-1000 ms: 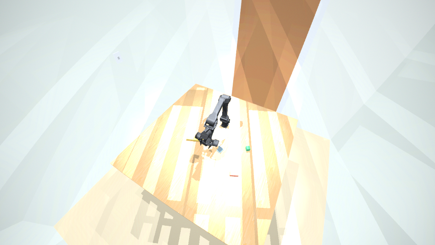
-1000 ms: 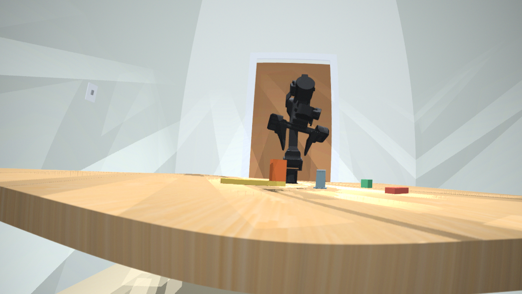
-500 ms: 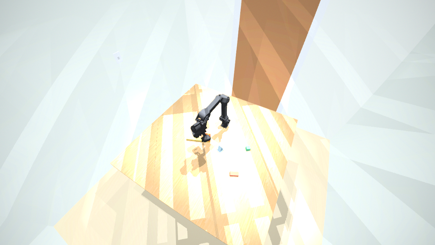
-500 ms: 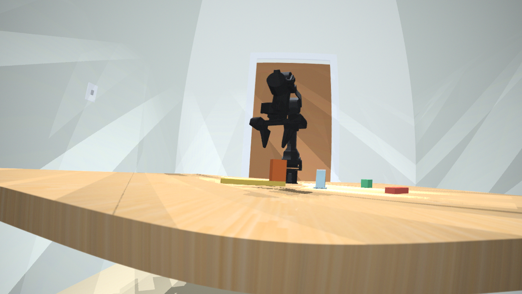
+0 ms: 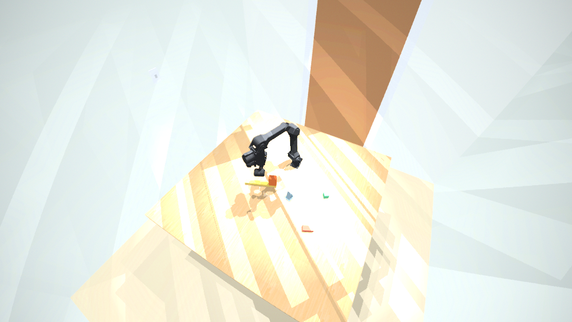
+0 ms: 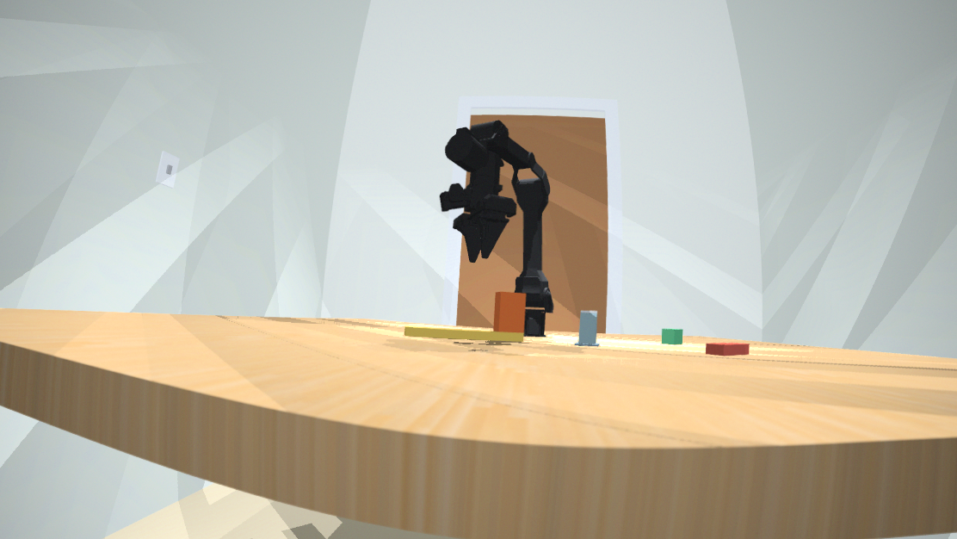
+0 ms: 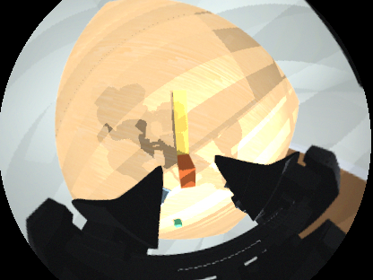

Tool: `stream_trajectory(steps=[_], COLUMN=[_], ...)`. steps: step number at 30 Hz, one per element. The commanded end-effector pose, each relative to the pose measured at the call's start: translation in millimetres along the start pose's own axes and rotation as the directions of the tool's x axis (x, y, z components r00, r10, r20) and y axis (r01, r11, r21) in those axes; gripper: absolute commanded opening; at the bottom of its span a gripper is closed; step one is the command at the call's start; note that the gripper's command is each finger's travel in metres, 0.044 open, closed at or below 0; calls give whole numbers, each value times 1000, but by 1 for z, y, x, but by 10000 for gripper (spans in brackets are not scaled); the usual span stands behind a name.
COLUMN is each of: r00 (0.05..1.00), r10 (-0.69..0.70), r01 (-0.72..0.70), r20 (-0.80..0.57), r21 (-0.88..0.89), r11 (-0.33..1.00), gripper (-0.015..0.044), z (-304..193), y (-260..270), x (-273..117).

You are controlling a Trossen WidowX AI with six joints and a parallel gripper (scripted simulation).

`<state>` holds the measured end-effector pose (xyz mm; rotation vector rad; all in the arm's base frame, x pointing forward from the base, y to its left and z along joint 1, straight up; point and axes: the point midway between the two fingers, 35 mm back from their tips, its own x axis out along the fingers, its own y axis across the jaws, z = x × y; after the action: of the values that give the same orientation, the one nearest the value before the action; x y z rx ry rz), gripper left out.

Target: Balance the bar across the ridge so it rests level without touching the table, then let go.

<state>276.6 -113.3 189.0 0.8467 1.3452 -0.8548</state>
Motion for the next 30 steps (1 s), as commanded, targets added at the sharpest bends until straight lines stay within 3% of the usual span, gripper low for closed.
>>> stream_trajectory(steps=[1,8,24,30], r00=[1000,1000,1000,1000], r10=[0,0,0,0], r01=[2,2,2,2], r20=[-19,-19,-19,-19], r21=[83,83,83,83], r11=[997,997,997,997], gripper=[315,315,315,315], z=[2,3,0,-1], y=[-6,-5,-5,-6], x=[-5,5,110,114])
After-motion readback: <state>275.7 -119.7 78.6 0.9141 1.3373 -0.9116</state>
